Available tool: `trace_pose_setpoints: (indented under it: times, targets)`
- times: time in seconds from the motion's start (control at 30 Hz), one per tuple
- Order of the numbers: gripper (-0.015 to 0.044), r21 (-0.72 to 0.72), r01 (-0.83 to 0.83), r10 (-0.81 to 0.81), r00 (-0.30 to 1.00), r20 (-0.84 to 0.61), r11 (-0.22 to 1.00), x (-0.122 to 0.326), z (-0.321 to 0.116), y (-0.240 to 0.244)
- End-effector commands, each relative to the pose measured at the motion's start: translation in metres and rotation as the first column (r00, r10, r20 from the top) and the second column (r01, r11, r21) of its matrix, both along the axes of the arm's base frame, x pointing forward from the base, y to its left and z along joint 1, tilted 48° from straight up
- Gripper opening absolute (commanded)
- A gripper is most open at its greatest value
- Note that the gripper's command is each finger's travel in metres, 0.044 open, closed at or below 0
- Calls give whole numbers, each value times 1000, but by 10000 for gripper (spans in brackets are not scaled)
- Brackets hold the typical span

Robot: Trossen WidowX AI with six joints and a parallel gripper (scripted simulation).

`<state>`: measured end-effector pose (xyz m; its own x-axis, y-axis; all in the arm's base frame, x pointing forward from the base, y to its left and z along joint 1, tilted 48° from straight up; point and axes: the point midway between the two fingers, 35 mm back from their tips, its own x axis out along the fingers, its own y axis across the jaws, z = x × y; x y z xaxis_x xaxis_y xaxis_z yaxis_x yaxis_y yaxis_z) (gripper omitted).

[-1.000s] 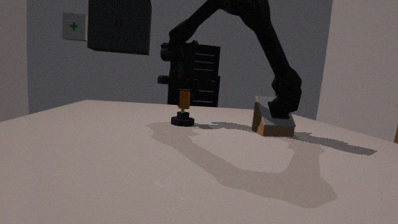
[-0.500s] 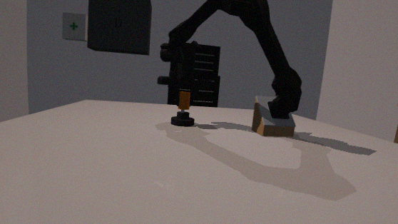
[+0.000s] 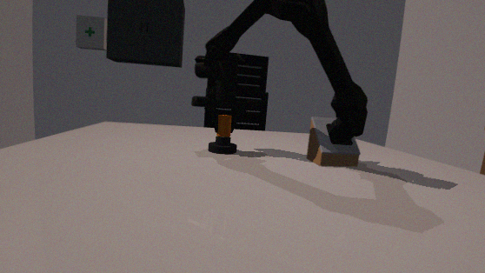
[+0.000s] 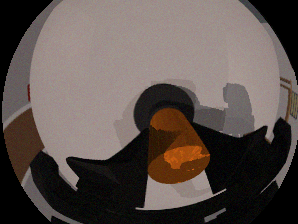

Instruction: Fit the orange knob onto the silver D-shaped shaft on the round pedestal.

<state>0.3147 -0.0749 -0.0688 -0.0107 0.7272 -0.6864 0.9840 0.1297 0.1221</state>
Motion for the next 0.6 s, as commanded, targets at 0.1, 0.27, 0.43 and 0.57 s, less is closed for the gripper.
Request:
trace_pose_setpoints:
  times: [0.1,0.27,0.43,0.57]
  targets:
    - [0,4,-36,36,998,50,999,3,-2,5]
    - [0,3,-60,60,995,75,998,3,-1,3]
    - [0,4,-51,50,997,65,999,4,-1,3]
    - [0,4,-31,31,999,45,999,4,-1,2]
